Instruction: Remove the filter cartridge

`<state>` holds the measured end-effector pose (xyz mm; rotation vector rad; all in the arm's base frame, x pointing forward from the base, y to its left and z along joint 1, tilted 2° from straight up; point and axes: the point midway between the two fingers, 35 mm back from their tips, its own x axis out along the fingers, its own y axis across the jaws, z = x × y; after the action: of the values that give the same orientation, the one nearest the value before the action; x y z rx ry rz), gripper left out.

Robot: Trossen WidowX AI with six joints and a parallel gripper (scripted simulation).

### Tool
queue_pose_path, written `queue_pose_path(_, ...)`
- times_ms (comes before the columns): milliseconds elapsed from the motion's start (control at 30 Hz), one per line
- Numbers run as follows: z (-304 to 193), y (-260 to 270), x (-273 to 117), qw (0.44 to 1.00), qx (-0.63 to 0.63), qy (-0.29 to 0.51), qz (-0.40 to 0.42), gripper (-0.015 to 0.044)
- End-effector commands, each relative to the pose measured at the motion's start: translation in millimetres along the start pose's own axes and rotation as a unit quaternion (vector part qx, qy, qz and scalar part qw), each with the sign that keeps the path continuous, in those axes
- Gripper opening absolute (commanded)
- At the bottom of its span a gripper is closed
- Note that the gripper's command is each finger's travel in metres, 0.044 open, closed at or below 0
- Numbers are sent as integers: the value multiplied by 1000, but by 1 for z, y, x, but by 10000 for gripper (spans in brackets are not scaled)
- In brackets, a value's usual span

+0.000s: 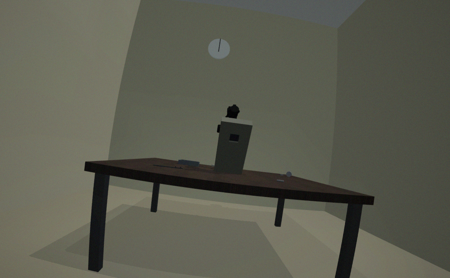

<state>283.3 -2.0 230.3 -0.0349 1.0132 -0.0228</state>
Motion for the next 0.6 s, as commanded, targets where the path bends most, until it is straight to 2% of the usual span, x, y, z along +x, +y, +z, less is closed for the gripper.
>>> queue_pose_path(0, 7, 0, -13, 1000, 1, -2, -1, 0)
queue_pose_path(567, 9, 0, -87, 1000, 1, 0, -1, 0)
